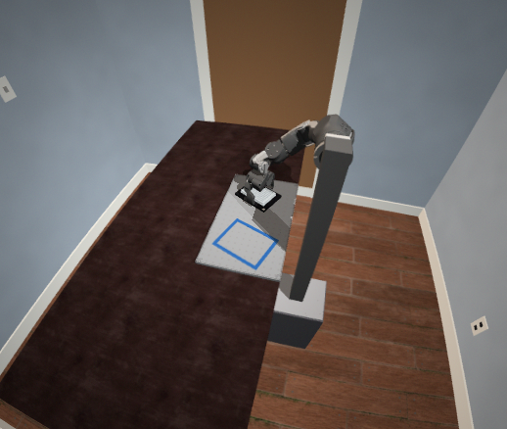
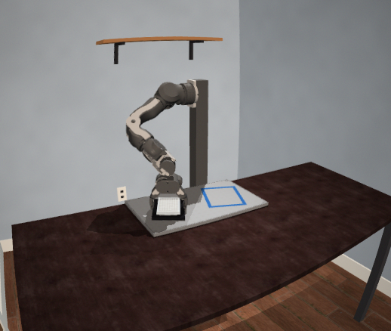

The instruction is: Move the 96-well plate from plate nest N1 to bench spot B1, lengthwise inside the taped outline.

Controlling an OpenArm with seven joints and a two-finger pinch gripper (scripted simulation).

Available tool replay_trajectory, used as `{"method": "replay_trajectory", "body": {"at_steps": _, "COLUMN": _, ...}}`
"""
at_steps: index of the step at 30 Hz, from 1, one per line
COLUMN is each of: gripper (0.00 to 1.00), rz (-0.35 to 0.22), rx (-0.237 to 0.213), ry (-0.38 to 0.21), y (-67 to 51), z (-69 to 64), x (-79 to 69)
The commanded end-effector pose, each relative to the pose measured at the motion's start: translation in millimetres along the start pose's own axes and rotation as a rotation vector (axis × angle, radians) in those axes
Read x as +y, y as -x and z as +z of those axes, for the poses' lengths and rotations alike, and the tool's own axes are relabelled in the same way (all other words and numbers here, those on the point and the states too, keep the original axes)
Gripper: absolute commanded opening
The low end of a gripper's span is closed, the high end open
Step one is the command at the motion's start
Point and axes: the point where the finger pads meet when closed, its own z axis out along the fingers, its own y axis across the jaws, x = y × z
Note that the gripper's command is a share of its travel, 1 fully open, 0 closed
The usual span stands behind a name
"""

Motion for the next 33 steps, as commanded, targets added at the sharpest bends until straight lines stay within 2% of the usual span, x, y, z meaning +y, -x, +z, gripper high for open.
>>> {"method": "replay_trajectory", "body": {"at_steps": 1, "gripper": 0.77, "rz": 0.001, "rx": -0.007, "ry": 0.008, "y": 2.7, "z": -2.0, "x": 0.9}}
{"method": "replay_trajectory", "body": {"at_steps": 9, "gripper": 0.77, "rz": 0.004, "rx": -0.014, "ry": 0.006, "y": 7.7, "z": -8.1, "x": 0.3}}
{"method": "replay_trajectory", "body": {"at_steps": 21, "gripper": 0.77, "rz": 0.004, "rx": -0.014, "ry": 0.006, "y": 7.7, "z": -8.1, "x": 0.3}}
{"method": "replay_trajectory", "body": {"at_steps": 26, "gripper": 0.77, "rz": 0.003, "rx": -0.009, "ry": 0.000, "y": 2.7, "z": -4.9, "x": -1.6}}
{"method": "replay_trajectory", "body": {"at_steps": 33, "gripper": 0.77, "rz": 0.003, "rx": -0.009, "ry": 0.000, "y": 2.7, "z": -4.9, "x": -1.6}}
